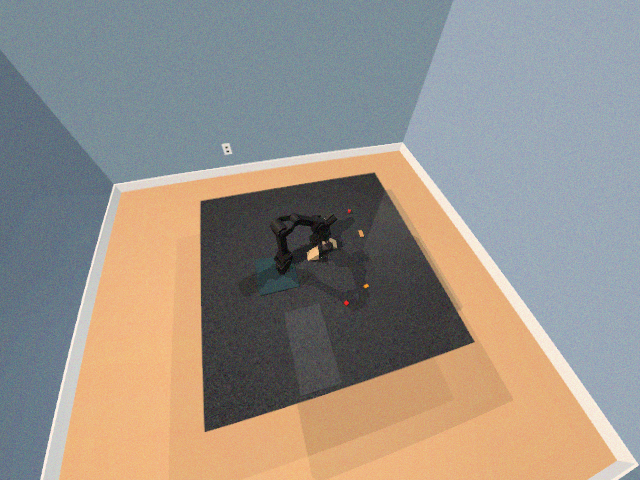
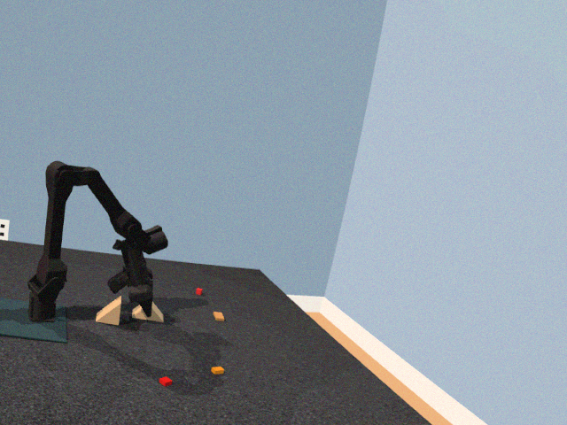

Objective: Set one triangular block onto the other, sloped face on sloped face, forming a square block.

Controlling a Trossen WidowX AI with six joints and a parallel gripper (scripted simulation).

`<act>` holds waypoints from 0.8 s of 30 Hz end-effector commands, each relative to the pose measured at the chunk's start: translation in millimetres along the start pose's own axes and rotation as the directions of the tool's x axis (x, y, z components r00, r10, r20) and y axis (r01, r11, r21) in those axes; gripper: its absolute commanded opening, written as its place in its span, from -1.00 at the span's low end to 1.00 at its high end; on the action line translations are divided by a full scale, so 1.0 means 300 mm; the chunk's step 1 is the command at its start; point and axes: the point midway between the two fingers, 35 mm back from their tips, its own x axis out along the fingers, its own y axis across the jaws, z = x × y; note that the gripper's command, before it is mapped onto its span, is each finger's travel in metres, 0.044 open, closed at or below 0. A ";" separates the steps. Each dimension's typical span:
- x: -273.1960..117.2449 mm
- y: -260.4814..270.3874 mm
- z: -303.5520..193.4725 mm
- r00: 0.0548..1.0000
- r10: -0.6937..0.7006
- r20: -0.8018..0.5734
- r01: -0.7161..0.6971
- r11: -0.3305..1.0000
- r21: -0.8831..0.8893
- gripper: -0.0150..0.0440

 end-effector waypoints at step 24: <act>-0.286 -0.002 -0.124 1.000 0.000 0.000 0.000 1.000 0.000 -0.49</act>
